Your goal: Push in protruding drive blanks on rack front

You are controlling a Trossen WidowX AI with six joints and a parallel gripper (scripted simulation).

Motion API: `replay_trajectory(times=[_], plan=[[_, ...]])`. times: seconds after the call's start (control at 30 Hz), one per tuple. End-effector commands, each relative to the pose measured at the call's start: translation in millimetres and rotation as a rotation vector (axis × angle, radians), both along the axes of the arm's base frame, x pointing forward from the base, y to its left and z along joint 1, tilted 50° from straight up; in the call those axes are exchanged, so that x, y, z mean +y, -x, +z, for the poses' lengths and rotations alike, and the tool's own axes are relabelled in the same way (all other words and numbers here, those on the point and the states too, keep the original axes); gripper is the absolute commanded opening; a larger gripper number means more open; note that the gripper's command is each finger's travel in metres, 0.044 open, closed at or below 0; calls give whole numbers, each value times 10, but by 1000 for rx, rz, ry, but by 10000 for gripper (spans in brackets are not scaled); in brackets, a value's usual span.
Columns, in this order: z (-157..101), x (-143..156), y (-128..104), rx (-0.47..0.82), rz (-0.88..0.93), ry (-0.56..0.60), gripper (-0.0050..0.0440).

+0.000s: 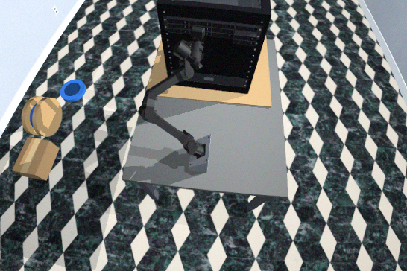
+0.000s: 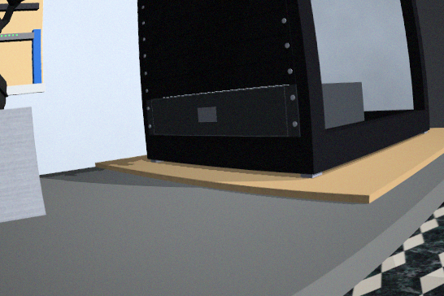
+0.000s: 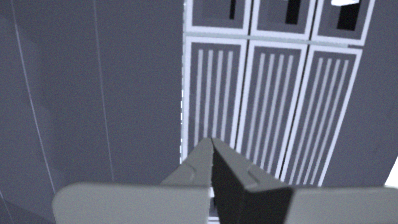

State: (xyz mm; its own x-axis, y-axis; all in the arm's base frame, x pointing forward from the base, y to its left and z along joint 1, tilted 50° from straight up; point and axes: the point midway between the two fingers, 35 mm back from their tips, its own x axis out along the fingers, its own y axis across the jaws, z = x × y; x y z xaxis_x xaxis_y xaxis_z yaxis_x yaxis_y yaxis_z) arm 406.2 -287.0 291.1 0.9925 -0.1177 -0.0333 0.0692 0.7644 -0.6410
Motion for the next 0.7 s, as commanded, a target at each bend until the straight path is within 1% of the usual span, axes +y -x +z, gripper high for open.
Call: replay_trajectory(times=[0.0,0.67], plan=[[94,-18,-18,-15,-5,11,-50],[94,-20,-34,-15,-5,11,-50]])
